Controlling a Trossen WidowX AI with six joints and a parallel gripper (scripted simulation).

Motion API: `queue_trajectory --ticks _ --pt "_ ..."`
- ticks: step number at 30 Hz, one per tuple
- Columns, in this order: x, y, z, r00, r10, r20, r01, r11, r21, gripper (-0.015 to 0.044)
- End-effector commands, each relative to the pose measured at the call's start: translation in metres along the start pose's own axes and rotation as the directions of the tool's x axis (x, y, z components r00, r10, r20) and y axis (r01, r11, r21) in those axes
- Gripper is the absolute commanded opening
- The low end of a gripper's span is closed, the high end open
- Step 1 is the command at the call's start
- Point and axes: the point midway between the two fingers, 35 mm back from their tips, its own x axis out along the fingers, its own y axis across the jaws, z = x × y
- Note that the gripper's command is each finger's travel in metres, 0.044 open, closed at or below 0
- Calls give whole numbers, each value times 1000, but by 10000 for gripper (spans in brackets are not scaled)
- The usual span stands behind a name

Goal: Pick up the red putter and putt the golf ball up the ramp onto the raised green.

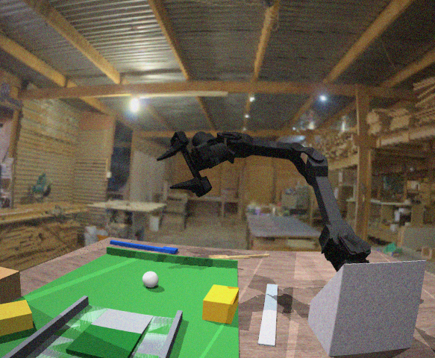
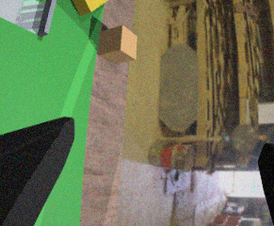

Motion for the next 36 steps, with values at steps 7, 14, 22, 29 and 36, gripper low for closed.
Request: queue_trajectory --ticks 7,14,22,29,36 --pt "70 23 62 978 162 133 -181 973 145 440" --pt "132 63 150 899 370 235 -421 877 230 440" --pt "171 133 260 749 618 239 -662 703 259 440" --pt "174 215 342 598 794 110 -785 551 283 440" --pt "165 287 394 495 866 -75 -812 491 316 440"
